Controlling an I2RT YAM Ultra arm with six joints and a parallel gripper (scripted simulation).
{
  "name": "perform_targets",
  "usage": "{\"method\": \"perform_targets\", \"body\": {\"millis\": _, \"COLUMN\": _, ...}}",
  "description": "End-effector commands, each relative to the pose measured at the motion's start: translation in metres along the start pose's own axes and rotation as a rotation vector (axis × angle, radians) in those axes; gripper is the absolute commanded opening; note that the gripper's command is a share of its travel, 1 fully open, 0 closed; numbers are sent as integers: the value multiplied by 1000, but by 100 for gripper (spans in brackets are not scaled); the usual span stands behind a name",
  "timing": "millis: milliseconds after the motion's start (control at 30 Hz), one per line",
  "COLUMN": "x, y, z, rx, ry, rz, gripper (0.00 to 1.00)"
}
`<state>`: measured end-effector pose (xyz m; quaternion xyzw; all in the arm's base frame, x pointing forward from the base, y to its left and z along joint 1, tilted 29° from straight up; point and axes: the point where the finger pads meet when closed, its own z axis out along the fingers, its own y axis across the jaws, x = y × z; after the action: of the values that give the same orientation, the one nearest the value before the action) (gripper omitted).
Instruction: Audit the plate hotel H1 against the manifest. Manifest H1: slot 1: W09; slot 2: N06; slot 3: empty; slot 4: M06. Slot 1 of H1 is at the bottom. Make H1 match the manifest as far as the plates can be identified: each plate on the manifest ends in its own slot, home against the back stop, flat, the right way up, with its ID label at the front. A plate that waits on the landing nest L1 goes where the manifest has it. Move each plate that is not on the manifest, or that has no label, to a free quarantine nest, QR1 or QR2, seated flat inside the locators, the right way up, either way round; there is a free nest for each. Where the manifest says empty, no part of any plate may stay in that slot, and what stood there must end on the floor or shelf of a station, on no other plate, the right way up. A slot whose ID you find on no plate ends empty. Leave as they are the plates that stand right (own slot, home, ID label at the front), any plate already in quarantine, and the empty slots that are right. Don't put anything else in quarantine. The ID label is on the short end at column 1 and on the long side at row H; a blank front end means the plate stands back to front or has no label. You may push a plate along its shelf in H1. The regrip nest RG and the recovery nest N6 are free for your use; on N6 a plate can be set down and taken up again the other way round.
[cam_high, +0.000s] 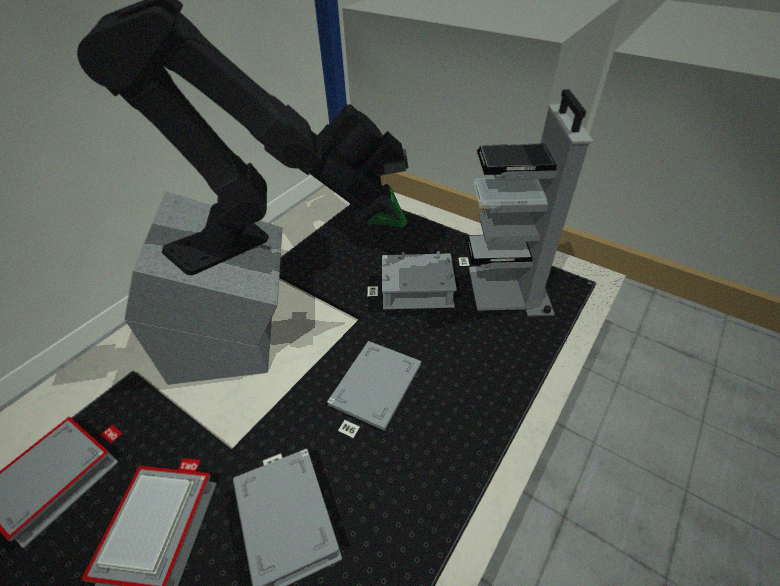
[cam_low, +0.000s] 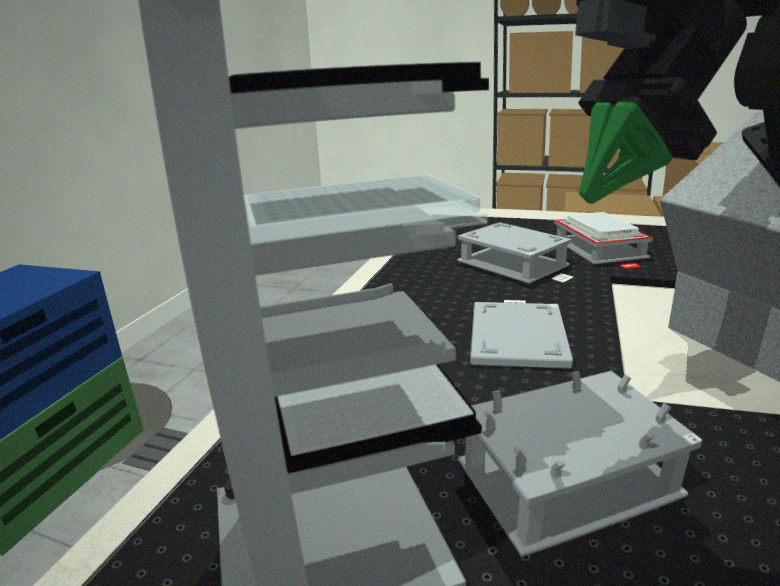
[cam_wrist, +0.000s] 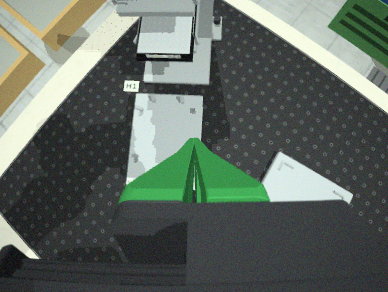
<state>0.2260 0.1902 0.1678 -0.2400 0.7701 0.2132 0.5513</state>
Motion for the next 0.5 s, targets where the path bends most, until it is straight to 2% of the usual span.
{"method": "perform_targets", "body": {"millis": 0, "x": -24, "y": 0, "z": 2, "rx": 74, "ry": -51, "rz": 26, "gripper": 0}}
{"method": "perform_targets", "body": {"millis": 67, "x": -24, "y": 0, "z": 2, "rx": 74, "ry": -51, "rz": 26, "gripper": 0}}
{"method": "perform_targets", "body": {"millis": 467, "x": -26, "y": 41, "z": 7, "rx": 72, "ry": -49, "rz": 32, "gripper": 0}}
